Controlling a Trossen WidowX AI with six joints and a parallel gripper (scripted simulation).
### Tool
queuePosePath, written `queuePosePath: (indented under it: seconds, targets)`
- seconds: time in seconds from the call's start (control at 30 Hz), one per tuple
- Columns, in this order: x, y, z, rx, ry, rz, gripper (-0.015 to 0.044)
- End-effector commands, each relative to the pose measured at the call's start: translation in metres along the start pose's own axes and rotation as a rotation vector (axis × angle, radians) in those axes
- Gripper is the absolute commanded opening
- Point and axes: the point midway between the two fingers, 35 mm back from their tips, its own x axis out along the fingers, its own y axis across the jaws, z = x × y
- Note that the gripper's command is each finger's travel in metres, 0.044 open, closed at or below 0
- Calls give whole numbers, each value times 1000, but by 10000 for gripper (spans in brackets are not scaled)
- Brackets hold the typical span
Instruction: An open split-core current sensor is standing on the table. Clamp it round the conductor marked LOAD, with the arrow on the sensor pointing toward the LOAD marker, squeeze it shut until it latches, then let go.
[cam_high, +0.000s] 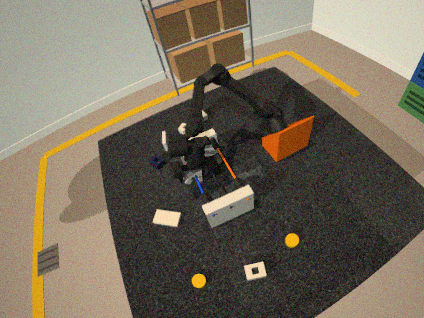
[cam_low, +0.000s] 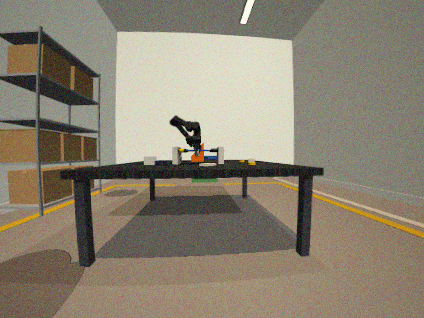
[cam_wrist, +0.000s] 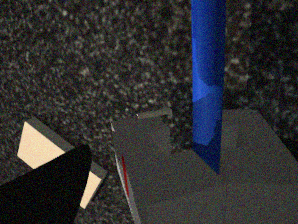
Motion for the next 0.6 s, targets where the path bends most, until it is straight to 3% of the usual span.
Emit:
queuePosePath:
  seconds: [0.0,0.57]
  targets:
    - [1,3,2,0,-4,32,440]
    - [-4,11,2,0,-4,34,440]
